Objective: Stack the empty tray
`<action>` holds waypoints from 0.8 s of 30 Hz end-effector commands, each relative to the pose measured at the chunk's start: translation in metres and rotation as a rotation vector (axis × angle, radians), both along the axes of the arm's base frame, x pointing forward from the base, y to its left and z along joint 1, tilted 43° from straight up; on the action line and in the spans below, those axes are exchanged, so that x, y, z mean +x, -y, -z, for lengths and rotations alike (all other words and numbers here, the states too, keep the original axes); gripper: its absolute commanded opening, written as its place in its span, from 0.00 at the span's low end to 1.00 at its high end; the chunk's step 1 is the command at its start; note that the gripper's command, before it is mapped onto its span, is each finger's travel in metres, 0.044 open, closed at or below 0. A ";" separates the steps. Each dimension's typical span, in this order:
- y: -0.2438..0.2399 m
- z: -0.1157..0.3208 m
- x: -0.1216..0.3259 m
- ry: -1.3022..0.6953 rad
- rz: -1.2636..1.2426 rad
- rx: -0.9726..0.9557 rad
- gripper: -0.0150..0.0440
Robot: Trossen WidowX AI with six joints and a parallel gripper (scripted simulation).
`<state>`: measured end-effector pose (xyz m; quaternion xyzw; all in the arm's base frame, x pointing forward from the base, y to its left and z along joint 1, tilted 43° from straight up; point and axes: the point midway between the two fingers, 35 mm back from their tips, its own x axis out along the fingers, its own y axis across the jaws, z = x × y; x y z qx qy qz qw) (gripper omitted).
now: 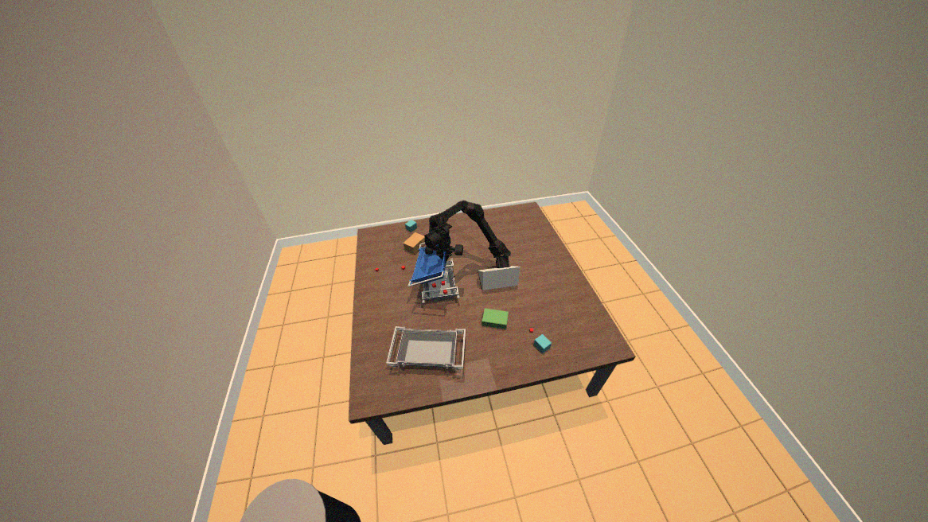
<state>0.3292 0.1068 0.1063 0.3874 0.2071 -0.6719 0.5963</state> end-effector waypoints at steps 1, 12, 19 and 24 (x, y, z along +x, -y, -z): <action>-0.014 0.006 0.001 0.008 -0.005 0.003 0.25; -0.015 0.008 0.001 0.008 -0.005 0.003 0.25; -0.014 0.009 0.001 0.006 -0.007 0.002 0.25; -0.010 0.014 0.002 -0.014 -0.022 -0.004 0.25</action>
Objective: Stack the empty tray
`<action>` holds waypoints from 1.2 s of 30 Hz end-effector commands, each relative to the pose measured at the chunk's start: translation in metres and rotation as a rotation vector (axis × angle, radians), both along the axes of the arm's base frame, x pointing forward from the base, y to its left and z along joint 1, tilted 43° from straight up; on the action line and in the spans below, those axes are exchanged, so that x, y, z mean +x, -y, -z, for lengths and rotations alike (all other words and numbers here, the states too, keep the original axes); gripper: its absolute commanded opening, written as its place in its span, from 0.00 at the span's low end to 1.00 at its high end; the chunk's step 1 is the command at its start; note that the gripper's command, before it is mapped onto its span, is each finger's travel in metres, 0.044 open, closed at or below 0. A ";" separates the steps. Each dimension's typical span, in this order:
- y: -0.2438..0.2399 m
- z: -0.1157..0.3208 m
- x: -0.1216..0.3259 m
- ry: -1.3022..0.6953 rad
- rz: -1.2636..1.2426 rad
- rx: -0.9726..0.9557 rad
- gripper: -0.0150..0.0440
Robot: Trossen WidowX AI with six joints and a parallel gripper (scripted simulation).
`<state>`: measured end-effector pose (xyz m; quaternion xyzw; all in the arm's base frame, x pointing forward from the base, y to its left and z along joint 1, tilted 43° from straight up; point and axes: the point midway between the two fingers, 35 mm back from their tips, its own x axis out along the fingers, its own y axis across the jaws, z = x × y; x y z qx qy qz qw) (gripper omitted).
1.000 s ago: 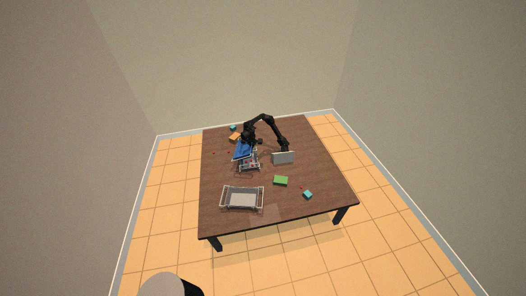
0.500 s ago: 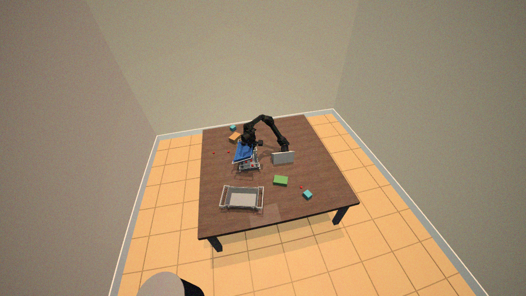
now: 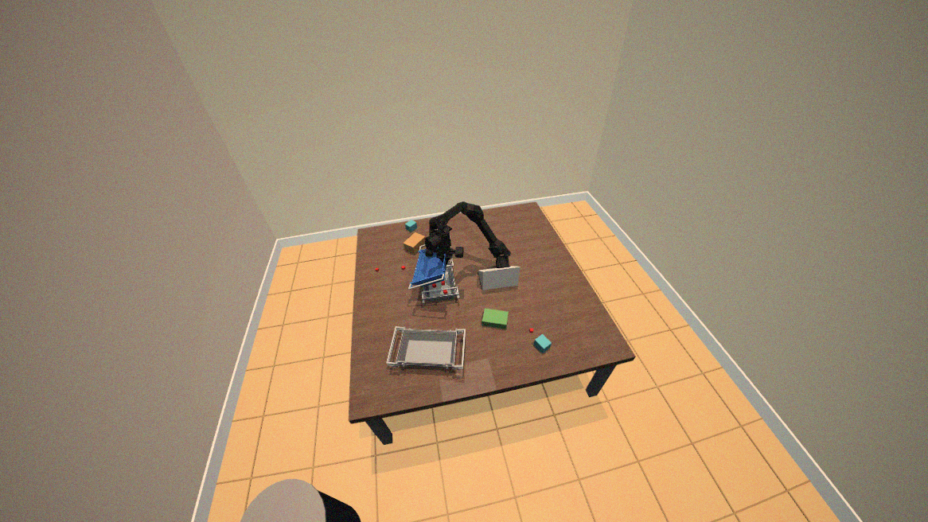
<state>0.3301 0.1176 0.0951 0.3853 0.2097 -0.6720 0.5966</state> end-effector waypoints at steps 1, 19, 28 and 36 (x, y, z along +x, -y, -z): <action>0.002 0.004 0.001 -0.013 -0.023 -0.006 0.25; 0.025 0.030 0.001 -0.111 -0.095 -0.034 0.25; 0.035 0.040 -0.001 -0.156 -0.127 -0.045 0.25; 0.038 0.040 -0.006 -0.170 -0.136 -0.048 0.25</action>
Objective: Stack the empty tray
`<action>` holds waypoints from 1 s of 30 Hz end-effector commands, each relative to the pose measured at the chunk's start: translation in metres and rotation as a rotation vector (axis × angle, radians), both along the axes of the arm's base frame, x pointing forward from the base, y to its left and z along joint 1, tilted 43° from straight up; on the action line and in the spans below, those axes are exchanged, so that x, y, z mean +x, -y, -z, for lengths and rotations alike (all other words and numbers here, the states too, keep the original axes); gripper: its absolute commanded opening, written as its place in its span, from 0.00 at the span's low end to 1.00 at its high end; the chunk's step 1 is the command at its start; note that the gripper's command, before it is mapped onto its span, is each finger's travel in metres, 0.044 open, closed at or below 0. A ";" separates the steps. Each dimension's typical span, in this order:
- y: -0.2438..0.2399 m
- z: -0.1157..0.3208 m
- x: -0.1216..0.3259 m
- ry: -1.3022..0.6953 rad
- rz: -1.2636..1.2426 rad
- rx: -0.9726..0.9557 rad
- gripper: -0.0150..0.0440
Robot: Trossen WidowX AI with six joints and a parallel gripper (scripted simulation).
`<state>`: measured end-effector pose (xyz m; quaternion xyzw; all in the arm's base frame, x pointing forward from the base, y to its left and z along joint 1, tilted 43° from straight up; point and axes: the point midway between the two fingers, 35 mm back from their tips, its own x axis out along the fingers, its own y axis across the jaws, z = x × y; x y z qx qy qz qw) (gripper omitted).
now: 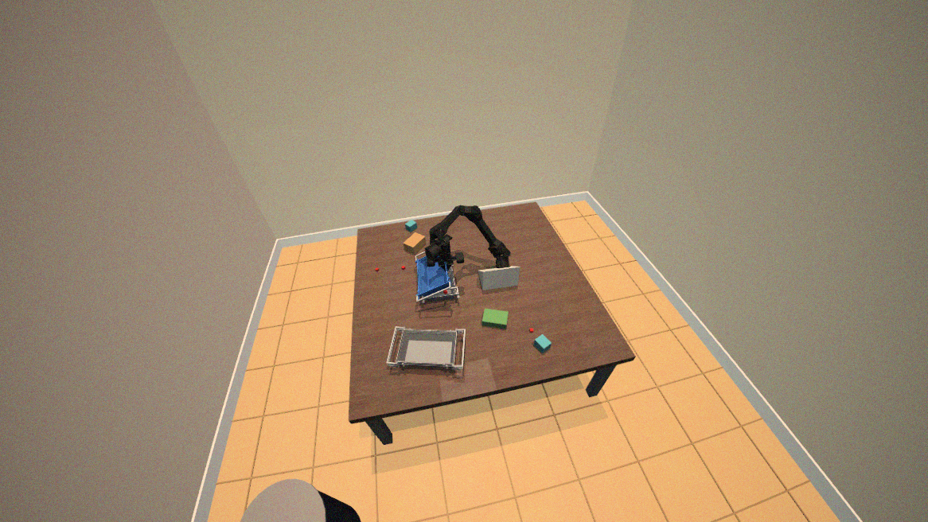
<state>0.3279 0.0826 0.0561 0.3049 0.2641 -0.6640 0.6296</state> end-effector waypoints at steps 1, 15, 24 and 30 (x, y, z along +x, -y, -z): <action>0.003 0.001 -0.004 -0.017 -0.007 -0.004 0.25; 0.009 0.004 -0.009 -0.019 -0.008 -0.005 0.25; 0.014 0.007 -0.013 -0.019 -0.008 -0.005 0.25; 0.014 0.007 -0.013 -0.019 -0.008 -0.005 0.25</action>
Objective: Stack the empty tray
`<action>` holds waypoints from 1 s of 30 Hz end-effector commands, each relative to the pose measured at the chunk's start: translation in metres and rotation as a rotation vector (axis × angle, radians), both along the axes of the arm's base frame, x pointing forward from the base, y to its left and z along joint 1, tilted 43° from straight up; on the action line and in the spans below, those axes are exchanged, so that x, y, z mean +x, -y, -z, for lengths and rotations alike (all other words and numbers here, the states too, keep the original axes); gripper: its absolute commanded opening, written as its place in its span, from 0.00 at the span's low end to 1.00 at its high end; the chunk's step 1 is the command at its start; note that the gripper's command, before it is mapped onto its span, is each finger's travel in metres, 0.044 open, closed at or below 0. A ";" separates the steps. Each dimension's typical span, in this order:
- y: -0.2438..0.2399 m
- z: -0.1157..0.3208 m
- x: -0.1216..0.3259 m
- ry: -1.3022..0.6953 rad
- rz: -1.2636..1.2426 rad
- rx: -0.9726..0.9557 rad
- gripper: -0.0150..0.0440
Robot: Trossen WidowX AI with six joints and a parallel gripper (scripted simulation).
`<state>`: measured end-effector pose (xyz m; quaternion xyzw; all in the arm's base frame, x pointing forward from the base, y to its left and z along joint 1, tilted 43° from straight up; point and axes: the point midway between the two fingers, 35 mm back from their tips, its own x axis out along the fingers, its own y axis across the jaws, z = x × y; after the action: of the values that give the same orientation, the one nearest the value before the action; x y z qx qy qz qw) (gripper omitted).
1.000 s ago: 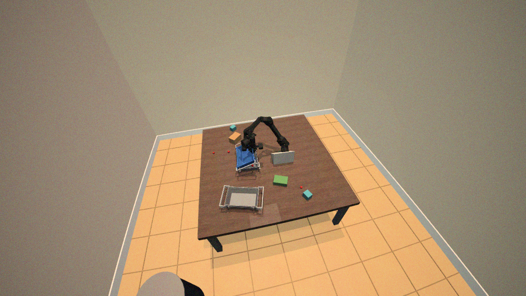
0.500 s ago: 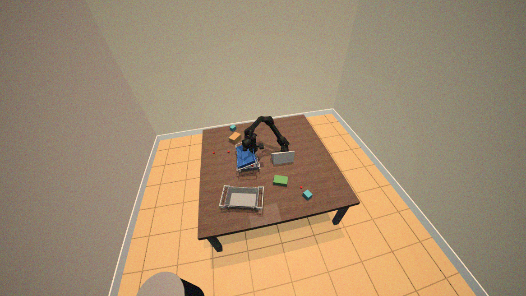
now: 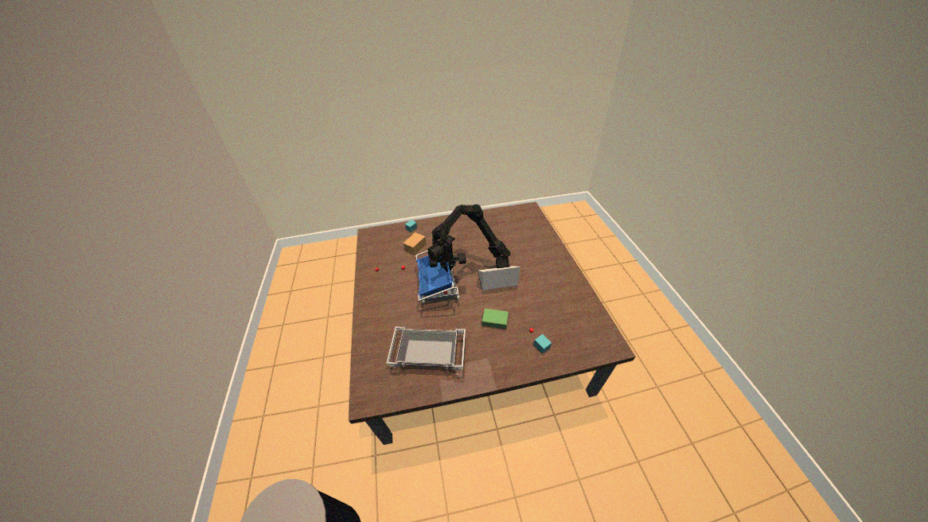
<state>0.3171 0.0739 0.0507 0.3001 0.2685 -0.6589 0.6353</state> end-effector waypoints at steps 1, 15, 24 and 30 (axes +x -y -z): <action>0.005 0.002 -0.003 -0.014 0.011 -0.004 0.25; 0.011 0.005 -0.007 -0.014 0.011 -0.005 0.25; 0.011 0.005 -0.007 -0.014 0.011 -0.005 0.25; 0.011 0.005 -0.007 -0.014 0.011 -0.005 0.25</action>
<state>0.3130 0.0693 0.0471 0.2994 0.2686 -0.6563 0.6383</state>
